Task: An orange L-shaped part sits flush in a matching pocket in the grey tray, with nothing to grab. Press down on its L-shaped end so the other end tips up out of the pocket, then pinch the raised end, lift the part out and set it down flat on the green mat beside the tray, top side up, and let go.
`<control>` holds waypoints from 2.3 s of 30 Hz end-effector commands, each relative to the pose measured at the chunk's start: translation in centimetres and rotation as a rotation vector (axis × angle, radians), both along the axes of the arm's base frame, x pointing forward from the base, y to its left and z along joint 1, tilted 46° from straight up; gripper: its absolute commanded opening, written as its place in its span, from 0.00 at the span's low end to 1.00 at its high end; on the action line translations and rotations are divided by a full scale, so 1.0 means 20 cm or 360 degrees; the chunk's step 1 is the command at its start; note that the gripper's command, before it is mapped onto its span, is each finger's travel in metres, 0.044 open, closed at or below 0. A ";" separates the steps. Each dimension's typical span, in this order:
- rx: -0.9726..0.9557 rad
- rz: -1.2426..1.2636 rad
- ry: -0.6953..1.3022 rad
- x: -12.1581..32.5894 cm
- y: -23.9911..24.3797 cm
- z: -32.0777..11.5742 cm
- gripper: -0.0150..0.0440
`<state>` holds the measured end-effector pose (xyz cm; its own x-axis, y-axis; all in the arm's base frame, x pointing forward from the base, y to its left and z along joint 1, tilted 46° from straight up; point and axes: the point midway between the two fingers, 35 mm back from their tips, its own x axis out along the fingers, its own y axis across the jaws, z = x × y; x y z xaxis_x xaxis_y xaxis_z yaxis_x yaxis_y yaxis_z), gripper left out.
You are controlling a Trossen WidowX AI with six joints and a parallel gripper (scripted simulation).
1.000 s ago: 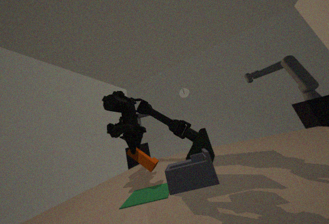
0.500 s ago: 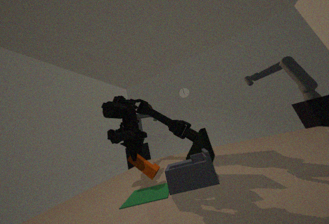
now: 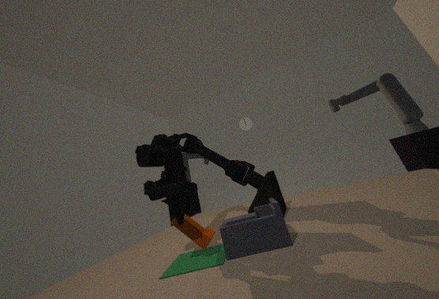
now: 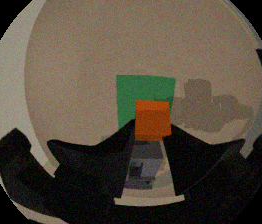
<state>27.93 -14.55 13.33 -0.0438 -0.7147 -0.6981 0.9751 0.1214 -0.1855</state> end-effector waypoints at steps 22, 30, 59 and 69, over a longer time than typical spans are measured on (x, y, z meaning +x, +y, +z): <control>-0.0005 -0.0003 0.0018 -0.02 -0.06 -0.06 0.25; -0.0005 -0.0003 0.0018 -0.02 -0.06 -0.06 0.25; -0.0001 0.0018 0.0000 0.01 0.24 0.22 0.93; -0.0001 0.0018 0.0000 0.01 0.24 0.22 0.93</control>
